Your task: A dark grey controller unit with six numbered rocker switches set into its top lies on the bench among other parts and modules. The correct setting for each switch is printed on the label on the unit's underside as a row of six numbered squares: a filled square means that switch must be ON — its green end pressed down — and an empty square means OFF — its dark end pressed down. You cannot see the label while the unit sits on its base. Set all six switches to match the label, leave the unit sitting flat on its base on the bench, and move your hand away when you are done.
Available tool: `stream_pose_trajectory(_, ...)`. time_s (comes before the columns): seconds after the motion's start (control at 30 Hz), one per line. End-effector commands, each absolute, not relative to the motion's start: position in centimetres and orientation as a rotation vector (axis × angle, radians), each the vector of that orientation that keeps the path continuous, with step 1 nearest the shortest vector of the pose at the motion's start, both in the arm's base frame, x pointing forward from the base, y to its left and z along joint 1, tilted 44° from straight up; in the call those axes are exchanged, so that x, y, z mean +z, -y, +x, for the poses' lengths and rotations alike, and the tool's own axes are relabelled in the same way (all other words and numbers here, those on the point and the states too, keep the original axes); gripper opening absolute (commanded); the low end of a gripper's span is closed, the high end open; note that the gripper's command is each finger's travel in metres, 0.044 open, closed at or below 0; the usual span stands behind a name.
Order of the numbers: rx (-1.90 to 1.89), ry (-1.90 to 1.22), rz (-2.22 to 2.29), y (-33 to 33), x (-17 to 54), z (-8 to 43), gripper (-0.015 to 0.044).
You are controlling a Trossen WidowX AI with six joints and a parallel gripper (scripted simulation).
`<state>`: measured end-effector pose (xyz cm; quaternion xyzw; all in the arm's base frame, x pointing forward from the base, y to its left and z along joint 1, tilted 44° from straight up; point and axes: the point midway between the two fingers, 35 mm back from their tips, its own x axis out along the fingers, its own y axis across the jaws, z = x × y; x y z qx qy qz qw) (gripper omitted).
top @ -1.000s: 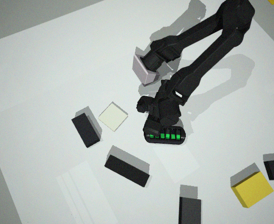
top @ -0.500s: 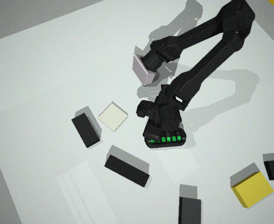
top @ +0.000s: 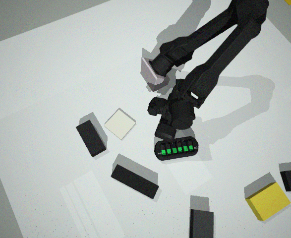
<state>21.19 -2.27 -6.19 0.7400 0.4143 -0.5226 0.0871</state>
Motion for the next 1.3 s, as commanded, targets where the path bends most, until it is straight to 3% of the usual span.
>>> stream_pose_trajectory(0.0,-1.550,-1.226,2.204,2.6,-3.5,19.1,0.0000)
stream_pose_trajectory(0.27,-1.545,-1.242,2.197,2.7,-2.4,18.4,0.0000)
stream_pose_trajectory(1.27,-1.319,-1.853,1.806,2.9,-1.4,32.6,0.0000)
